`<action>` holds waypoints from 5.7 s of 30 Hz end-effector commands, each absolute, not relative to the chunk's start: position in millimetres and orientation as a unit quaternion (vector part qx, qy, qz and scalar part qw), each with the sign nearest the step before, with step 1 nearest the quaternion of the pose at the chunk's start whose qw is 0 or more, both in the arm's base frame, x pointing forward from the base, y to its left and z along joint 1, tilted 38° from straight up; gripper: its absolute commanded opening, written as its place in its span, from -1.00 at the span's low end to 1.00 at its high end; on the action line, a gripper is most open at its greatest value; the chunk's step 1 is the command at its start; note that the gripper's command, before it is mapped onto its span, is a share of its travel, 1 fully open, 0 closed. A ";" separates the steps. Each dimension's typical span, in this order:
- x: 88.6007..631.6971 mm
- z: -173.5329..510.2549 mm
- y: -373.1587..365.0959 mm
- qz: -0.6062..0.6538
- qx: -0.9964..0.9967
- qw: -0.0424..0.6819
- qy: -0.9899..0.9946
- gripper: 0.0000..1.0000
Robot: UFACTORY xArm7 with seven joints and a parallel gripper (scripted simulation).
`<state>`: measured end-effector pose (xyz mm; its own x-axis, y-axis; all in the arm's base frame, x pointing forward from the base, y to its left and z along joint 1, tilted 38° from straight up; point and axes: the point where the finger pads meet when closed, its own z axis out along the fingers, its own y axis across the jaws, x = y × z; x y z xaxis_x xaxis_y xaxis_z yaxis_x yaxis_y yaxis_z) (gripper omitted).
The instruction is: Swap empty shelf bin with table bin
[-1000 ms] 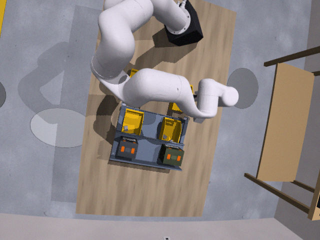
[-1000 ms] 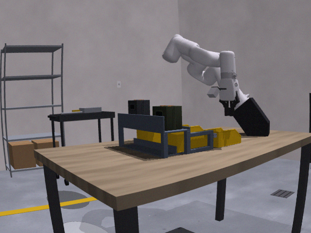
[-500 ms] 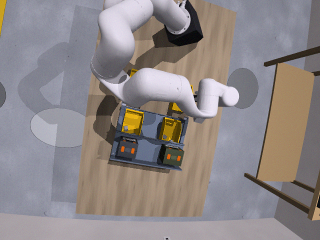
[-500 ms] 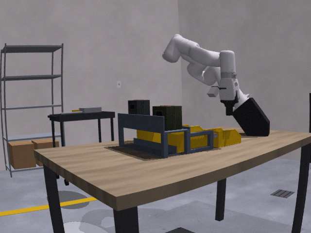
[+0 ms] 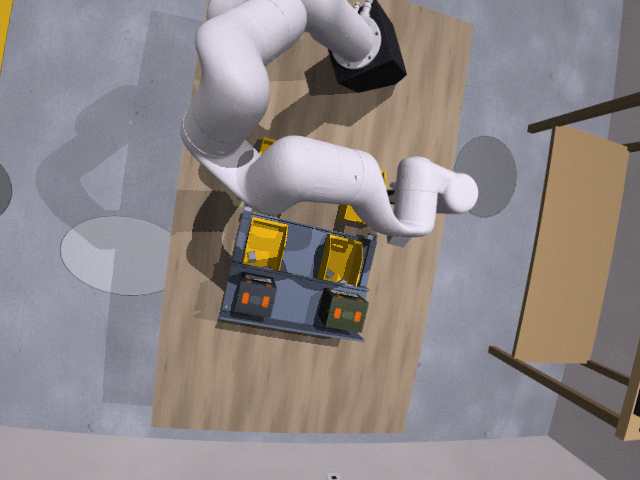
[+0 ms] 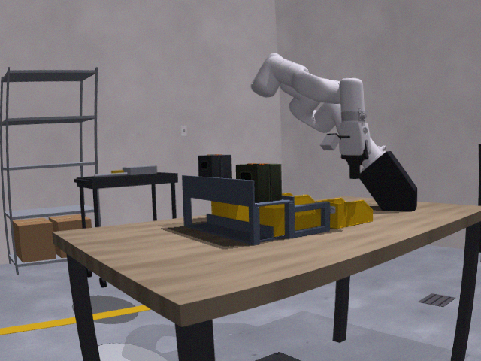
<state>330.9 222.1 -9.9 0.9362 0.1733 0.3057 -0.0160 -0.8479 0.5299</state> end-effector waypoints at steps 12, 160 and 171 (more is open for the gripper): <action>330.3 8.9 191.1 0.155 0.942 0.292 0.066 -1.00; 347.2 83.9 -30.8 0.175 0.946 0.271 0.042 -0.49; 347.8 84.1 -30.6 0.175 0.946 0.271 0.042 -0.49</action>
